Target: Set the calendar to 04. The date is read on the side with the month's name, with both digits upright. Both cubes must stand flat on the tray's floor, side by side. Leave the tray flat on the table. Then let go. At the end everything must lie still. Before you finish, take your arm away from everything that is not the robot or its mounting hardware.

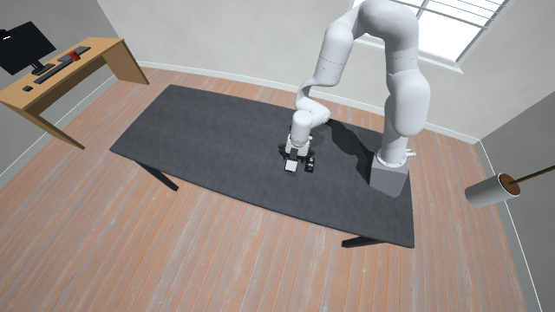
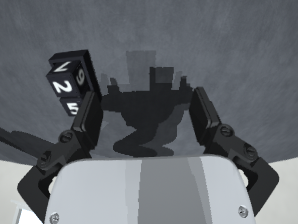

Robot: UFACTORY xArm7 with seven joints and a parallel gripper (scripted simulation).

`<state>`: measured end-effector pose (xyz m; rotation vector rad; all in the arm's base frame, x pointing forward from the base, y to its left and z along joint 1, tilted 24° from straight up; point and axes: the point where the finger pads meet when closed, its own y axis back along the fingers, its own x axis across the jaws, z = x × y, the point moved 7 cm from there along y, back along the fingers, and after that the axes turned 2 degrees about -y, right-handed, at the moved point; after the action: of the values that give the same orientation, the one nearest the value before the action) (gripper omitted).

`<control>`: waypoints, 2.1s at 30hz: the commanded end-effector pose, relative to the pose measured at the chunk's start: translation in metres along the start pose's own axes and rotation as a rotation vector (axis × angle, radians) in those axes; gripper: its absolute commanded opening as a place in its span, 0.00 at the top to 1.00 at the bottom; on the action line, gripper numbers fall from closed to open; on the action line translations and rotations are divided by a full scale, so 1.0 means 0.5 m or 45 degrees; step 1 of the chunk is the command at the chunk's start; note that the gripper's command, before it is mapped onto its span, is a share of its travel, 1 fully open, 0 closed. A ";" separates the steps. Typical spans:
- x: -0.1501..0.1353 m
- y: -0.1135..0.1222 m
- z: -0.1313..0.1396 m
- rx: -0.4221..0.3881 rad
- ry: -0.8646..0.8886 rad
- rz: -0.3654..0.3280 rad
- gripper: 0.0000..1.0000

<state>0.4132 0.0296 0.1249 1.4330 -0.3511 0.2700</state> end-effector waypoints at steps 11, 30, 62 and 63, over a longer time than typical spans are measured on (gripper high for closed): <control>0.010 0.001 0.044 -0.001 -0.301 0.007 0.00; 0.025 0.002 0.127 0.001 -0.773 0.008 0.00; 0.026 -0.027 0.128 0.001 -0.773 0.008 0.00; 0.026 -0.027 0.128 0.001 -0.773 0.008 0.00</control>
<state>0.4248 -0.0362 0.1231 1.4937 -0.8454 -0.1733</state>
